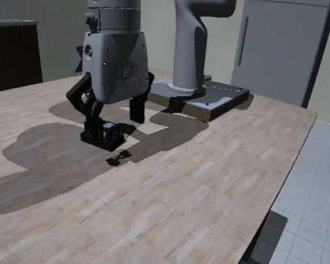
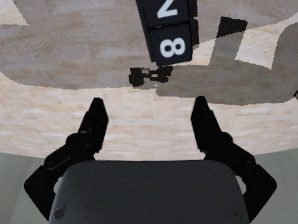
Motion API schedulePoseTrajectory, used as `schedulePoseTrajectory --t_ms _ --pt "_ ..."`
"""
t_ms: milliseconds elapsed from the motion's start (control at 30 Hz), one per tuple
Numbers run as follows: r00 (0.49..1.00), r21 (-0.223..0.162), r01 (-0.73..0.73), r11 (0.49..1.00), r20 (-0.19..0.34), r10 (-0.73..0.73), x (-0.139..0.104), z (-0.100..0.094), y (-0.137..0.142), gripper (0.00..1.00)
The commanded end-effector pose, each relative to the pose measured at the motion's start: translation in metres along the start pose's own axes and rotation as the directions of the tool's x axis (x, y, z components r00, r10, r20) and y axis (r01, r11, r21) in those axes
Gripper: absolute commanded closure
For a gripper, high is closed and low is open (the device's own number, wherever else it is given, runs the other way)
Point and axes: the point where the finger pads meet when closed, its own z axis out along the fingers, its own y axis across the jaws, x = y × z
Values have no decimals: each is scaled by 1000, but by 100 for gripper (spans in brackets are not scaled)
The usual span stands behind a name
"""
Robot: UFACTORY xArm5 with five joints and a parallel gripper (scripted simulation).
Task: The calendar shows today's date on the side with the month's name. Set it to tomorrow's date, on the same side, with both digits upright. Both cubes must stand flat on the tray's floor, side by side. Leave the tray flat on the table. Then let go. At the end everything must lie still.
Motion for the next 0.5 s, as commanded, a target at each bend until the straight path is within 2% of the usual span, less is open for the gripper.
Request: schedulePoseTrajectory --t_ms 0,133,300,467 --pt "1000 3 0 1000 1 0 -3 -1 -18 0" --pt "1000 3 0 1000 1 0 -3 -1 -20 0" --pt "1000 3 0 1000 1 0 -5 -1 -40 0" --pt "1000 3 0 1000 1 0 -6 -1 -47 0"
